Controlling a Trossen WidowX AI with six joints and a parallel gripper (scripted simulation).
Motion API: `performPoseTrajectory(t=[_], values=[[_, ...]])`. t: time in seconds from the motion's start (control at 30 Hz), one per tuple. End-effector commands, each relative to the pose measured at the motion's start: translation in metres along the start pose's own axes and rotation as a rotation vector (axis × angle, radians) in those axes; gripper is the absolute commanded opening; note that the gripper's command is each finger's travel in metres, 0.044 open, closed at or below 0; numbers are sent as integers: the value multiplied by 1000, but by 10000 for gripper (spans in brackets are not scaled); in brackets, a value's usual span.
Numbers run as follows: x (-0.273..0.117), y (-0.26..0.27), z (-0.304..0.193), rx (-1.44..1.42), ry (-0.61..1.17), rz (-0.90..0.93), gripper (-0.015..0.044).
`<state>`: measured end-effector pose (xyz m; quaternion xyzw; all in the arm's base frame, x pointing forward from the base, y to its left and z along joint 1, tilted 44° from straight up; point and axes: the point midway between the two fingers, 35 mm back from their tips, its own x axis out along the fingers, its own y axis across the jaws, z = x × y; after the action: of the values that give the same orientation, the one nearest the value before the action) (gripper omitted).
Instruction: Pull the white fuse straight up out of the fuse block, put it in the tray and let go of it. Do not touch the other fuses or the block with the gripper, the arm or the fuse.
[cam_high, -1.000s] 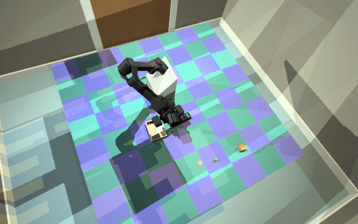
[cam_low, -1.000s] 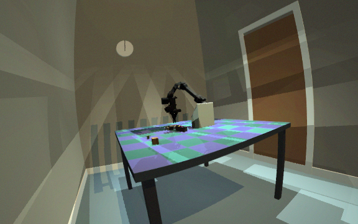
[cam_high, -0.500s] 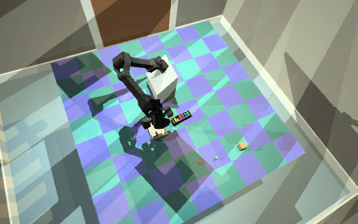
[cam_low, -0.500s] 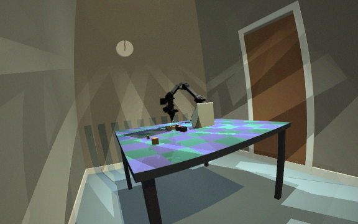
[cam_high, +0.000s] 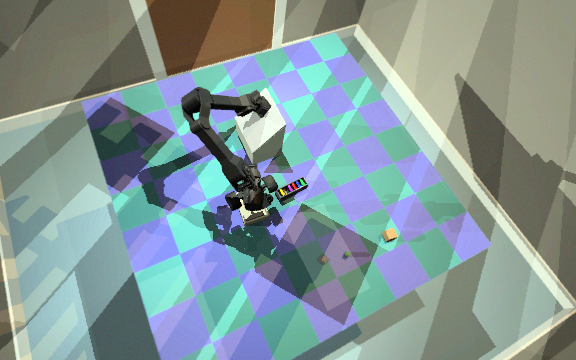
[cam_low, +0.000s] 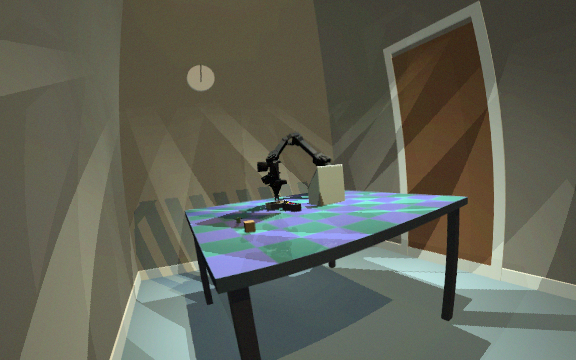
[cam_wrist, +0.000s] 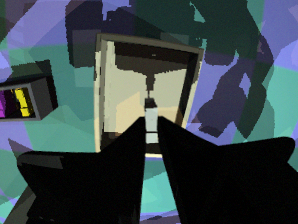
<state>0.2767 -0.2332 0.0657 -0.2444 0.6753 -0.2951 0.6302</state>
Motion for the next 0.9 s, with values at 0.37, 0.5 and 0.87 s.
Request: performPoseTrajectory(t=[0.37, 0.5, 0.87], values=[[16, 4, -4, -12, 9, 8, 0], [14, 1, -2, -3, 6, 1, 105], [-12, 3, -2, -9, 8, 8, 330]])
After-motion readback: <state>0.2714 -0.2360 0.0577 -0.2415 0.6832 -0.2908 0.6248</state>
